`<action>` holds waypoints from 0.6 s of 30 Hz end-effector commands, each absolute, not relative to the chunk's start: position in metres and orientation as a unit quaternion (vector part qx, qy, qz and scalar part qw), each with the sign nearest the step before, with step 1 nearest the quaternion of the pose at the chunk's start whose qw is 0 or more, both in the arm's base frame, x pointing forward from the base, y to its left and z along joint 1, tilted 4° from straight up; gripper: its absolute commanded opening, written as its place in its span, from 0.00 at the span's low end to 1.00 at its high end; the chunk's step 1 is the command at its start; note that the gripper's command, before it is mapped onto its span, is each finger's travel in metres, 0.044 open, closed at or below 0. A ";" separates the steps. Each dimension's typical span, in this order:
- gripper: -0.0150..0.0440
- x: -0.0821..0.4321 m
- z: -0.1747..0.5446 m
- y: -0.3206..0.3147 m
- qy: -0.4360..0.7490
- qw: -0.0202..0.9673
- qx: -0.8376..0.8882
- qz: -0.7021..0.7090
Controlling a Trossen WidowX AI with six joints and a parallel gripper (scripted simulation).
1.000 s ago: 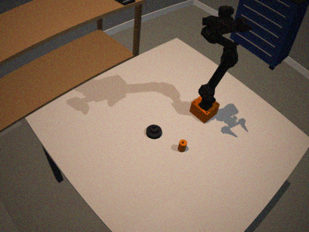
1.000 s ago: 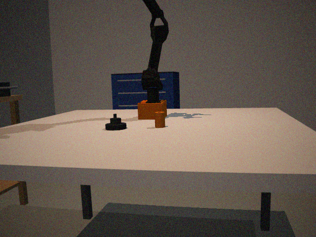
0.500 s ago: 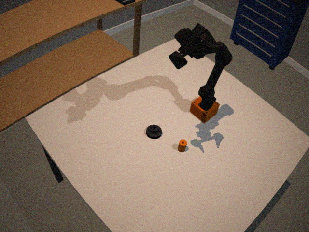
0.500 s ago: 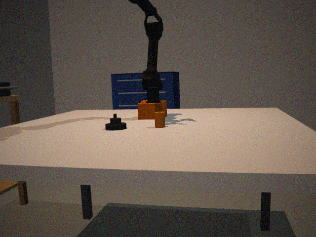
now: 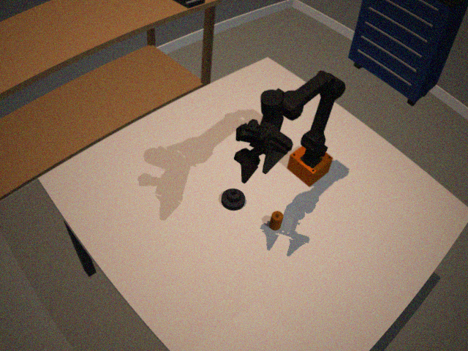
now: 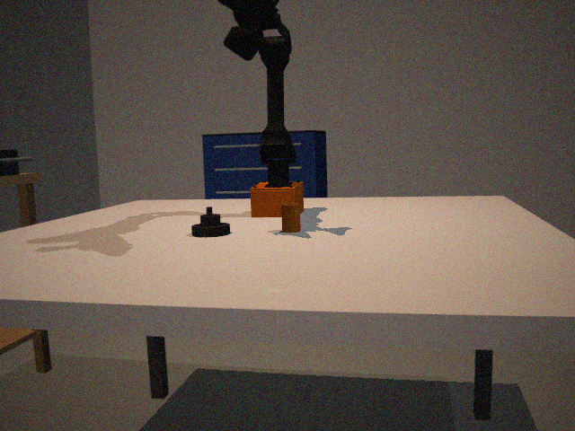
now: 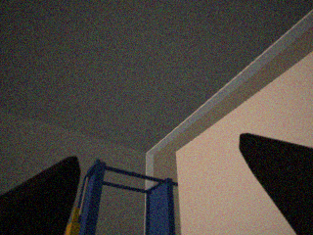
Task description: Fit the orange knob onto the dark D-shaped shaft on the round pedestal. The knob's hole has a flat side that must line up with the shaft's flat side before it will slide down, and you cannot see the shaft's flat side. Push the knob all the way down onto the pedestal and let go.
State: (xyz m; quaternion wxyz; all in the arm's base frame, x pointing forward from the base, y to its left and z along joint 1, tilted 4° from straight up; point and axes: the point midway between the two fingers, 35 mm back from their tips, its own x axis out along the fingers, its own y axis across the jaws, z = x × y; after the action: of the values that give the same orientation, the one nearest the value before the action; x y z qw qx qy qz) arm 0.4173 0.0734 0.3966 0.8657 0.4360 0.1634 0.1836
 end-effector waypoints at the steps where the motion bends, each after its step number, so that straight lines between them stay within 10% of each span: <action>1: 1.00 0.420 0.333 0.080 0.249 0.871 0.405 0.126; 18: 1.00 0.286 0.109 0.075 0.661 0.747 0.065 -0.032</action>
State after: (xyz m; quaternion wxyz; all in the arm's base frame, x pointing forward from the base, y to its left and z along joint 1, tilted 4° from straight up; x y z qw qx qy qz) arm 0.3142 0.0819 0.1294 0.7818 0.1297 0.6094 -0.0228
